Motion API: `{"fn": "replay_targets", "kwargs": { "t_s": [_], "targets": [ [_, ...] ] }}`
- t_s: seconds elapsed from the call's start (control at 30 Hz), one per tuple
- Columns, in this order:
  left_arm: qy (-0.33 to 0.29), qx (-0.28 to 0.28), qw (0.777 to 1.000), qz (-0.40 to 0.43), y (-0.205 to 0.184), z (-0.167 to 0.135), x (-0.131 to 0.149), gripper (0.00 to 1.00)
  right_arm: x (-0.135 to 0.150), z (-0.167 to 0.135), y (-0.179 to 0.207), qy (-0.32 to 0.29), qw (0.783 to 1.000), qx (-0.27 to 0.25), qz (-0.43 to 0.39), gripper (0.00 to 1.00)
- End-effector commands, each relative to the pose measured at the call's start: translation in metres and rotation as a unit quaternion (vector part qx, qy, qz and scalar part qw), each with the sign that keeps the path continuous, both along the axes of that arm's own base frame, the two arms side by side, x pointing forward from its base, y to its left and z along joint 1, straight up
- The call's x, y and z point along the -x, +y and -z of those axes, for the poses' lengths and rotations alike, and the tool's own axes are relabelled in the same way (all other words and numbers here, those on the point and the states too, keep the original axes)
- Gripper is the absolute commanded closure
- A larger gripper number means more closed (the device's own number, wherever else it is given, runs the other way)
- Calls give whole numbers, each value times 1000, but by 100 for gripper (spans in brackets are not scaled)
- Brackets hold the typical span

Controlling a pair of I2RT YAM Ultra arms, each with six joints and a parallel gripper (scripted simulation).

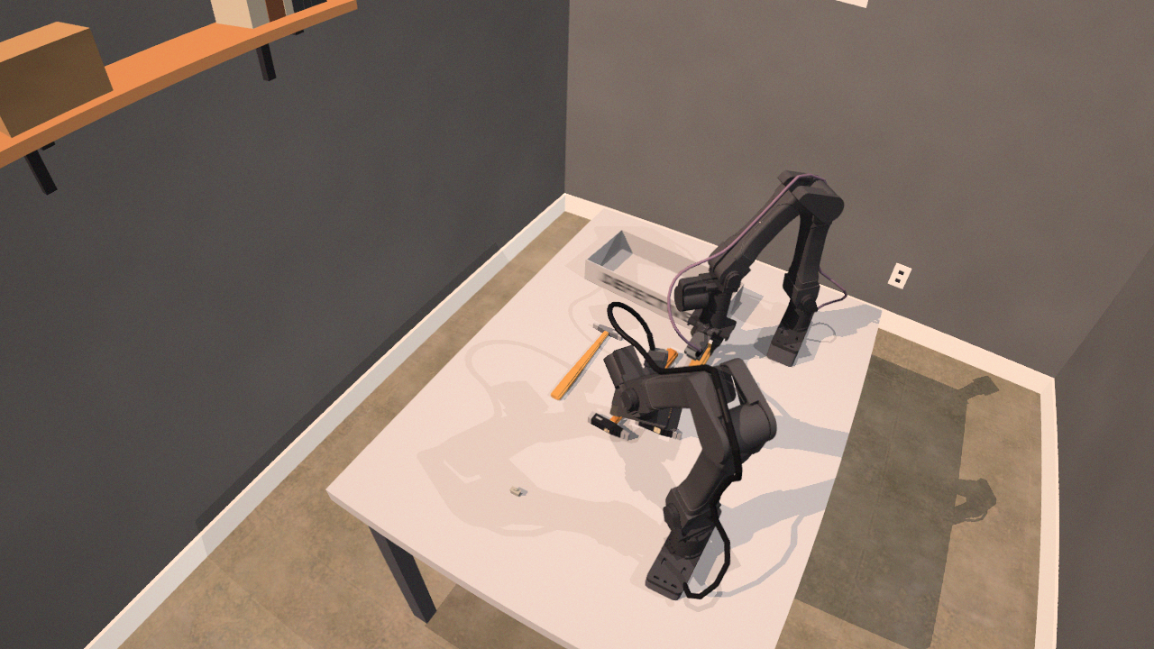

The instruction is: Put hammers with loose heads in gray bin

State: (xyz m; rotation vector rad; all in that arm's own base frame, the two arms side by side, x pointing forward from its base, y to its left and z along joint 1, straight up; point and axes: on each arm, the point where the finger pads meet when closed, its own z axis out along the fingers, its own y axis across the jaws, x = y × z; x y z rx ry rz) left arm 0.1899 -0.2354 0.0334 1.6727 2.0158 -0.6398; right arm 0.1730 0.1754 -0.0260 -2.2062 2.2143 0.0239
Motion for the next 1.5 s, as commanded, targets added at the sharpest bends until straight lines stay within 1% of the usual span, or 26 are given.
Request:
{"fn": "replay_targets", "kwargs": {
  "t_s": [0.0,0.1,0.23,0.37,0.87,0.9,0.93,0.97,1.0,1.33,1.47],
  "targets": [
    [-68,58,992,87,-3,-8,5,0,2,0,-3,-4,1000,7,-3,74],
    [-89,67,987,112,3,-3,12,0,2,0,-3,-4,1000,7,-3,74],
    [-95,68,986,116,6,-1,14,0,2,0,-3,-4,1000,7,-3,74],
    [-81,59,989,106,11,4,17,0,2,0,-3,-4,1000,7,-3,74],
    [-82,60,989,109,9,3,16,0,1,0,-4,-2,1000,8,0,74],
    [-82,60,989,109,9,3,16,0,1,0,-4,-2,1000,8,0,63],
    [-82,60,989,109,9,3,16,0,1,0,-4,-2,1000,8,0,56],
    [-82,60,989,109,9,3,16,0,4,-3,-3,-3,1000,7,1,45],
    [-82,60,989,109,9,3,16,0,3,-5,-1,-5,1000,5,1,44],
    [-82,60,989,109,9,3,16,0,0,-18,9,-20,1000,-11,2,44],
    [-82,60,989,109,9,3,16,0,-2,-30,7,-21,1000,-11,3,44]
  ]
}}
